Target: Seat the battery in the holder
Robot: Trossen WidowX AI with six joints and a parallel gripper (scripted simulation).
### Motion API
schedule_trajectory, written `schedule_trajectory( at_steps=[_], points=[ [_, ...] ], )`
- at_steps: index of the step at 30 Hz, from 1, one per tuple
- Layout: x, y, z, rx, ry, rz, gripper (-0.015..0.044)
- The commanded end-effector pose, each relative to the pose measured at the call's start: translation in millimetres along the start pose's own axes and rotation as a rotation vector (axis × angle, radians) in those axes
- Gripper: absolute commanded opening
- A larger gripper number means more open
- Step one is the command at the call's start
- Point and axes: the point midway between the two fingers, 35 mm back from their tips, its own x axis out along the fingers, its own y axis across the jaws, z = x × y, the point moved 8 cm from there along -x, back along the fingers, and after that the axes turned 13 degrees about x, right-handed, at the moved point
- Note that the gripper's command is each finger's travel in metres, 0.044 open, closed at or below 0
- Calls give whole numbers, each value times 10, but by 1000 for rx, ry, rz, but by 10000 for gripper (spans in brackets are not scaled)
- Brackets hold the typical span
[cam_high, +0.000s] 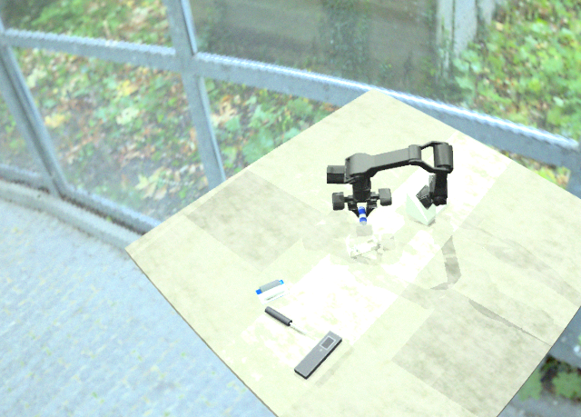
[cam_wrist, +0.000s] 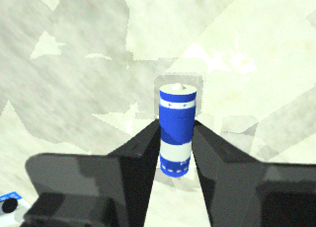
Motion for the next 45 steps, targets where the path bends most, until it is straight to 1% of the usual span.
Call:
schedule_trajectory(
  at_steps=[1, 27, 34, 45],
  points=[
    [-43, 11, -100, 132, 7, 6, 77],
    [-161, -122, -785, 1231, 7, -7, 77],
    [-143, -123, -805, 1266, -6, -9, 77],
    [159, -31, -865, 1249, -186, -88, 77]
  ],
)
